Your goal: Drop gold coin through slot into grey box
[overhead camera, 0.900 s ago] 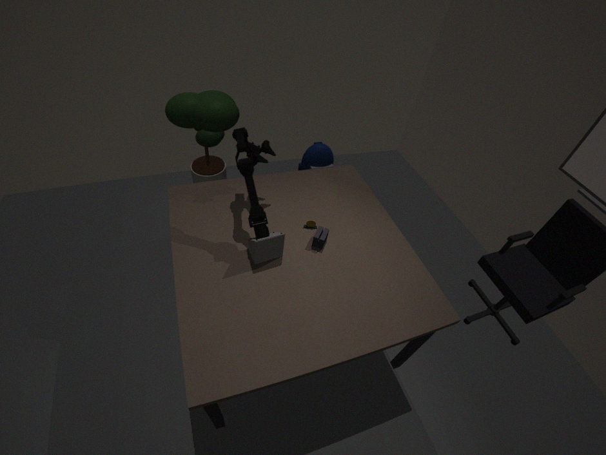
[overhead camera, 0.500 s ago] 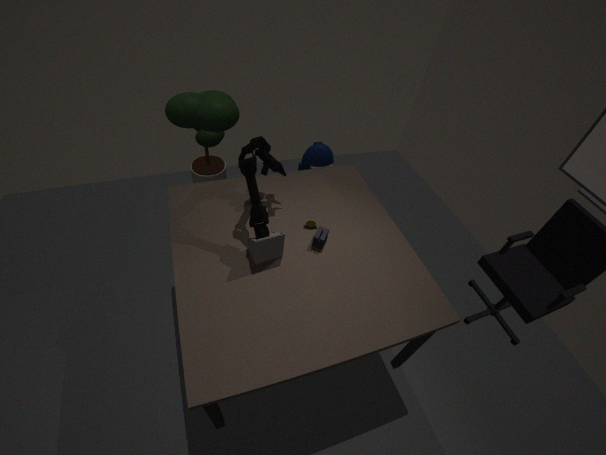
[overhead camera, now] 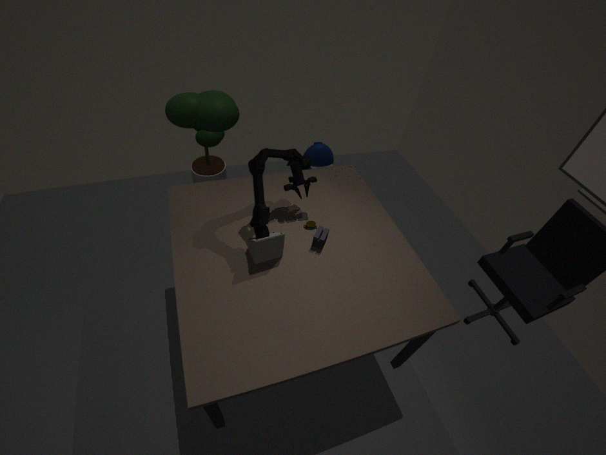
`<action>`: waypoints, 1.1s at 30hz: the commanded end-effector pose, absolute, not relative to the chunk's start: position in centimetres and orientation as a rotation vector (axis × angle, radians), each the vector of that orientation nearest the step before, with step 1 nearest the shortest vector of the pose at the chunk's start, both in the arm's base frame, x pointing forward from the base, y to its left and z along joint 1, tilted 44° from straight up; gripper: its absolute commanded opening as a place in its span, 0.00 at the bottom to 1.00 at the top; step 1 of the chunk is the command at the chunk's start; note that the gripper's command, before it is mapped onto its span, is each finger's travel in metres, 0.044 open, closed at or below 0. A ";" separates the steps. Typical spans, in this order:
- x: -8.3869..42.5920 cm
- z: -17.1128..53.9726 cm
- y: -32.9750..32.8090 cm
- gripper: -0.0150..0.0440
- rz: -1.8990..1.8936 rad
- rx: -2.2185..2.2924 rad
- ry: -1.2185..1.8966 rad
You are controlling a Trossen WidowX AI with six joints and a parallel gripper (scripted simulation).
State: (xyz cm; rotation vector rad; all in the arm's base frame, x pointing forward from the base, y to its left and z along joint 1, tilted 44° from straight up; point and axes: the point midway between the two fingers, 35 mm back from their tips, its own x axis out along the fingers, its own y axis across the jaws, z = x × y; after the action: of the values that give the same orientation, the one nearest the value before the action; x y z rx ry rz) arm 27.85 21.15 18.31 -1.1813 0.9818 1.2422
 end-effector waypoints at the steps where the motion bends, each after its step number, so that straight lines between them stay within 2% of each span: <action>1: 29.7 13.3 17.5 0.53 1.018 -0.542 1.335; 9: 31.0 8.6 12.2 0.53 0.513 0.597 1.701; 11: 31.1 8.3 11.6 0.53 0.450 0.730 1.727; 21: 31.1 8.4 11.7 0.53 0.447 0.737 1.728; 33: 30.3 4.9 15.3 0.53 0.449 0.739 1.728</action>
State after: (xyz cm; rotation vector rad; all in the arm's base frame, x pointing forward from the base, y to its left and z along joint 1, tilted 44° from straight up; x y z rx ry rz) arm 30.49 14.73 5.45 0.7313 1.7221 0.4501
